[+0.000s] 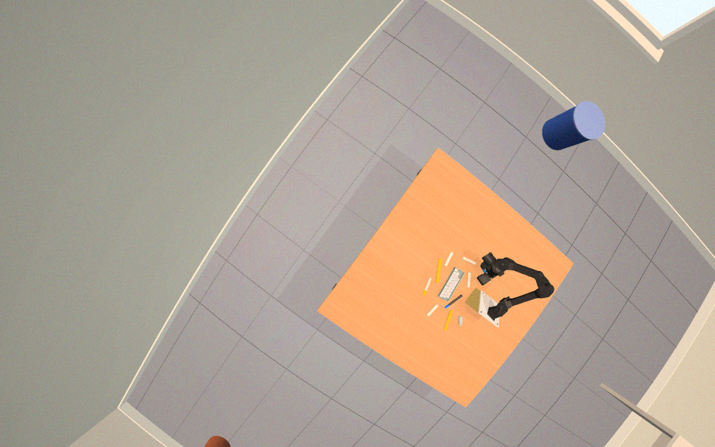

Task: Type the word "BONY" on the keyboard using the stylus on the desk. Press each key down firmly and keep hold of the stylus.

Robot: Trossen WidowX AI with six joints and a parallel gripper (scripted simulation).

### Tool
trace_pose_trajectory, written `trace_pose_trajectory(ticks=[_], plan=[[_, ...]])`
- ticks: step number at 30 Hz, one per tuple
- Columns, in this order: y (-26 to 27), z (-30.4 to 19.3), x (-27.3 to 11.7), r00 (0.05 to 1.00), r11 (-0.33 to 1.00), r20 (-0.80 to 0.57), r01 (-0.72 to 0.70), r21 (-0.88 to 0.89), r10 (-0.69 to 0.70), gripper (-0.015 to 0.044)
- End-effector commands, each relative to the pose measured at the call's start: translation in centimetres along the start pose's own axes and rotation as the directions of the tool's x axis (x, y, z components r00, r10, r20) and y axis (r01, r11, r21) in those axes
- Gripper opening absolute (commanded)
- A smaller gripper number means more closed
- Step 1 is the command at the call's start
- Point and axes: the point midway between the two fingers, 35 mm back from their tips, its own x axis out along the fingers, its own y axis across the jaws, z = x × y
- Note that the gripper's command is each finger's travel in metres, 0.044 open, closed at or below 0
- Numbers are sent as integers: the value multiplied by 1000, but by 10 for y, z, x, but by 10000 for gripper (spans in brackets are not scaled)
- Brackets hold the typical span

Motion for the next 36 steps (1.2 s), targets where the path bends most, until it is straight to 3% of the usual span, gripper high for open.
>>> trace_pose_trajectory(ticks=[1, 30, 36], plan=[[0, 2, 3, 1000, 1000, -1, 4, -7, -4, 150], [0, 13, 24, 1000, 1000, -1, 5, -7, -5, 150], [0, 13, 22, 1000, 1000, 0, 1, 0, -1, 12]])
